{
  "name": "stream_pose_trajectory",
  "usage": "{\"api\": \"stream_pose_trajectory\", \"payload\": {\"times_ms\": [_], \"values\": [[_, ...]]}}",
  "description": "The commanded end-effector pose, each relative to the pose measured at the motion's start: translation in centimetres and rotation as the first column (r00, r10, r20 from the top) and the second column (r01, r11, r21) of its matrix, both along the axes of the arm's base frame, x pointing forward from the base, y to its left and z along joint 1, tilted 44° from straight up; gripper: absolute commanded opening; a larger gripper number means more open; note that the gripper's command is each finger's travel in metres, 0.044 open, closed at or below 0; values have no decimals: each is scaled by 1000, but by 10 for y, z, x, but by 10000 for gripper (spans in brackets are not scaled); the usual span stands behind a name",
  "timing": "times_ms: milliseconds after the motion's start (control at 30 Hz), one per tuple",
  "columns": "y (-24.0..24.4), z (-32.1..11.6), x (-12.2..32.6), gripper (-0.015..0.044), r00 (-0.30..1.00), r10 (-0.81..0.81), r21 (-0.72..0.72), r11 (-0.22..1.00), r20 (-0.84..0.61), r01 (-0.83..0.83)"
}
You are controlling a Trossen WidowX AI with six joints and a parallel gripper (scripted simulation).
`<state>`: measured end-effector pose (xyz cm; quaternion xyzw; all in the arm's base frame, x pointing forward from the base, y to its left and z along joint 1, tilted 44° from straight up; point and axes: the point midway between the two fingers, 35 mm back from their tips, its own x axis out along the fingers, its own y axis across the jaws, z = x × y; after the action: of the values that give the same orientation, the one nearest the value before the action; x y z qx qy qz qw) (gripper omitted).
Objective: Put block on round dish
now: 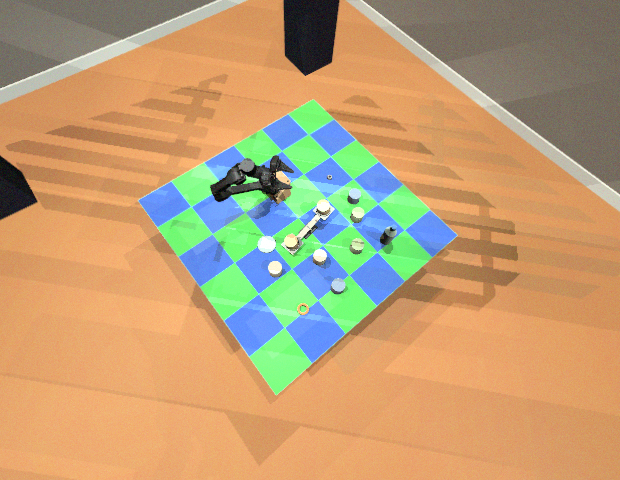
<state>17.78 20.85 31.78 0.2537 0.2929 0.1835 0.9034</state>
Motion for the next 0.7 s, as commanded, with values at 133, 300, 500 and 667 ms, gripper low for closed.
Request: {"api": "stream_pose_trajectory", "payload": {"times_ms": [133,300,500,667], "values": [[-9,-59,3,440,999,-41,-281,959,-36,29],[-19,-88,2,440,997,-59,-435,900,-45,34],[-34,-117,1,440,996,-74,-606,795,-48,30],[-47,-137,-2,440,996,-78,-727,686,-46,20]]}}
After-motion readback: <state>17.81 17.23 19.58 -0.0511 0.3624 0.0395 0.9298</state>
